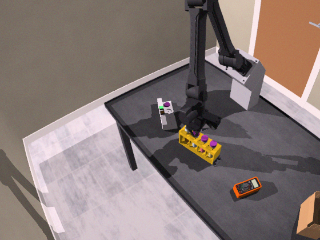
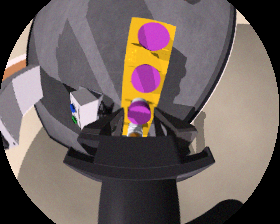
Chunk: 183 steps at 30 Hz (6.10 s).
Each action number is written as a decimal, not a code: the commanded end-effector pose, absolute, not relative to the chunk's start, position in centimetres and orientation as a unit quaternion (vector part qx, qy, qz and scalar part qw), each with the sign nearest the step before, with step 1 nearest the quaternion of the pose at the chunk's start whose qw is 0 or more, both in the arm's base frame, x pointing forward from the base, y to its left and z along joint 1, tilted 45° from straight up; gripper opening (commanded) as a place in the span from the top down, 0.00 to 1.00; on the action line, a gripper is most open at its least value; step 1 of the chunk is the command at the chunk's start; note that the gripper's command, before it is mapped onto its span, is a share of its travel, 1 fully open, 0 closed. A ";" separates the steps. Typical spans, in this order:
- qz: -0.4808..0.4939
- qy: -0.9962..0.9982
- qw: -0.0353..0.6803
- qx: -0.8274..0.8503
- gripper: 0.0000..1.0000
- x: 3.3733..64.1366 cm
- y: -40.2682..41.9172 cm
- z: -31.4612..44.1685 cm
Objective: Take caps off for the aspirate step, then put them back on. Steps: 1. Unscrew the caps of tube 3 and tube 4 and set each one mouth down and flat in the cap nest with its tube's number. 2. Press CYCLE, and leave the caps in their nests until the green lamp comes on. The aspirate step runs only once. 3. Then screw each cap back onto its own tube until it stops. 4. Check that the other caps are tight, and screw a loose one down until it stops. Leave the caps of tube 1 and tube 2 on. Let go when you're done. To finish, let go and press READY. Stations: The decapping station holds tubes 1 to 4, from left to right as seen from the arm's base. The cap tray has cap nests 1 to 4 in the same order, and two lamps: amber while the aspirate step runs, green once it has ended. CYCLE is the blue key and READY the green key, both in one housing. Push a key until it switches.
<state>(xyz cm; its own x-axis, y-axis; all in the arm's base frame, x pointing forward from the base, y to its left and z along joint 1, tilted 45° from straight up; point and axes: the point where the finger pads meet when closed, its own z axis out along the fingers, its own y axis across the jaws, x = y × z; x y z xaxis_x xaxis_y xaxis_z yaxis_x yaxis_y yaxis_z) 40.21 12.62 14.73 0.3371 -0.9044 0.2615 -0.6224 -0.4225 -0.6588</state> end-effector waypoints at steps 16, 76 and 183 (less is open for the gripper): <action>-0.314 0.480 0.234 -0.785 1.00 40.7 12.8 15.6; 0.119 0.899 0.376 0.188 1.00 41.3 13.3 15.6; -0.180 0.769 0.353 -0.501 0.51 41.1 13.5 15.7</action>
